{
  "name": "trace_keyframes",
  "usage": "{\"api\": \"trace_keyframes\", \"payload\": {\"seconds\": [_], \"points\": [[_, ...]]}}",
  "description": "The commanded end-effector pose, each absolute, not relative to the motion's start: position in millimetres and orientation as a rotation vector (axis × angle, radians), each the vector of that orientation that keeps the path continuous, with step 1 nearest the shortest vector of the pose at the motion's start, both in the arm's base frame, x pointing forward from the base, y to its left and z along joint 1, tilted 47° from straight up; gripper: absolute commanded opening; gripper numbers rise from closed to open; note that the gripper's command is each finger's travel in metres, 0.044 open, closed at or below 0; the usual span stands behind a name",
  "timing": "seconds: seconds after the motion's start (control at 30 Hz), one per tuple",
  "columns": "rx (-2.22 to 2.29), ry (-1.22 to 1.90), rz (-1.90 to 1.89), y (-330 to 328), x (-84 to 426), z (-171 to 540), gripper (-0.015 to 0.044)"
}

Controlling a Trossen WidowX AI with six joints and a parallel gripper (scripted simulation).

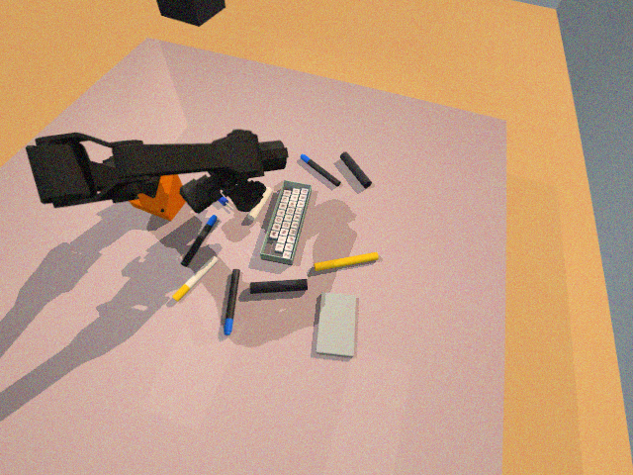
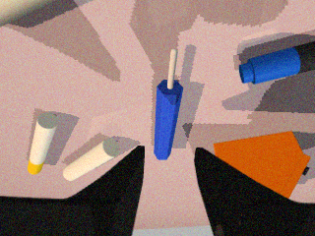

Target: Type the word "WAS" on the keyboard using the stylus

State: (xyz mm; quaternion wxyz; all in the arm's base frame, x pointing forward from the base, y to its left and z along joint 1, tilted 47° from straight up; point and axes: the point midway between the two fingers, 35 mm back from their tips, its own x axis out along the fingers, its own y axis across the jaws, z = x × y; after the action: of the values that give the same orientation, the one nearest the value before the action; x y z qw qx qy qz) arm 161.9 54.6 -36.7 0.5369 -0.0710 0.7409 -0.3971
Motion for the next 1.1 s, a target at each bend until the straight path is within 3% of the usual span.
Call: {"api": "trace_keyframes", "payload": {"seconds": [0.0,1.07], "points": [[-0.177,1.764,-0.942,52,161,-39,0.0150],[-0.178,1.764,-0.944,30,164,-60,0.0150]]}}
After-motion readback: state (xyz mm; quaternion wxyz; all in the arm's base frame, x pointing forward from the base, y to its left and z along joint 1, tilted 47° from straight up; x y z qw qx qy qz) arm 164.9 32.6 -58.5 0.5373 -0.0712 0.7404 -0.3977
